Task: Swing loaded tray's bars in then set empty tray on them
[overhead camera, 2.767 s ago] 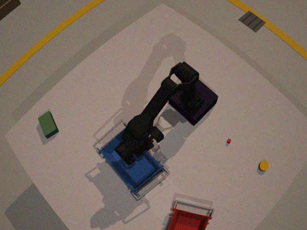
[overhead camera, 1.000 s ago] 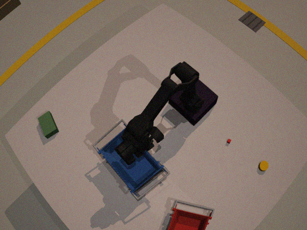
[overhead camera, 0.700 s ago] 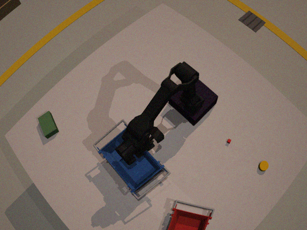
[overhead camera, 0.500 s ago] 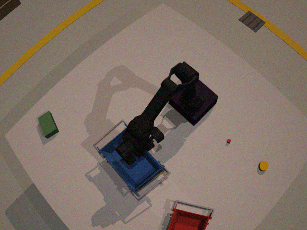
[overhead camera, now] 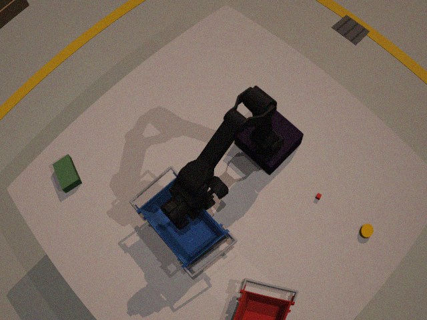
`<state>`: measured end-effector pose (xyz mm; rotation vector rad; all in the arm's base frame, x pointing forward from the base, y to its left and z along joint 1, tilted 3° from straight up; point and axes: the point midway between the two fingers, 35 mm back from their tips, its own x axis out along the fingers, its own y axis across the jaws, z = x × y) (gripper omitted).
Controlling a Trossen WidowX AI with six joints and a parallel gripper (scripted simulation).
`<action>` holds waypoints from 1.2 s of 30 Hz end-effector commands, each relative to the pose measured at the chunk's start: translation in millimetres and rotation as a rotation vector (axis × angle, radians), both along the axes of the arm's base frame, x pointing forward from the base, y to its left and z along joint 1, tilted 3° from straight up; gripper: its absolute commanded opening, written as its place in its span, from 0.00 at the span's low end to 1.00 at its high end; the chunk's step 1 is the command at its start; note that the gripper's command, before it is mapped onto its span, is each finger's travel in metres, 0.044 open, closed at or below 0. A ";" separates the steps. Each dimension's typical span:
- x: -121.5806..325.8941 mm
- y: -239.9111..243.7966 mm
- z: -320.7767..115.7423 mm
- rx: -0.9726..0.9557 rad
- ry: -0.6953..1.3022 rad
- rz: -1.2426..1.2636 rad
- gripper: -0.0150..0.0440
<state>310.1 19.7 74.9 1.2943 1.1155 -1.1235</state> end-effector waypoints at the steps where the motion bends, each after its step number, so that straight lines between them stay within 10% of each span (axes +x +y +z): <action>1: -8.9 -0.2 -9.2 0.000 0.045 -0.004 0.25; 36: -8.9 -0.2 -9.2 0.000 0.045 -0.004 0.25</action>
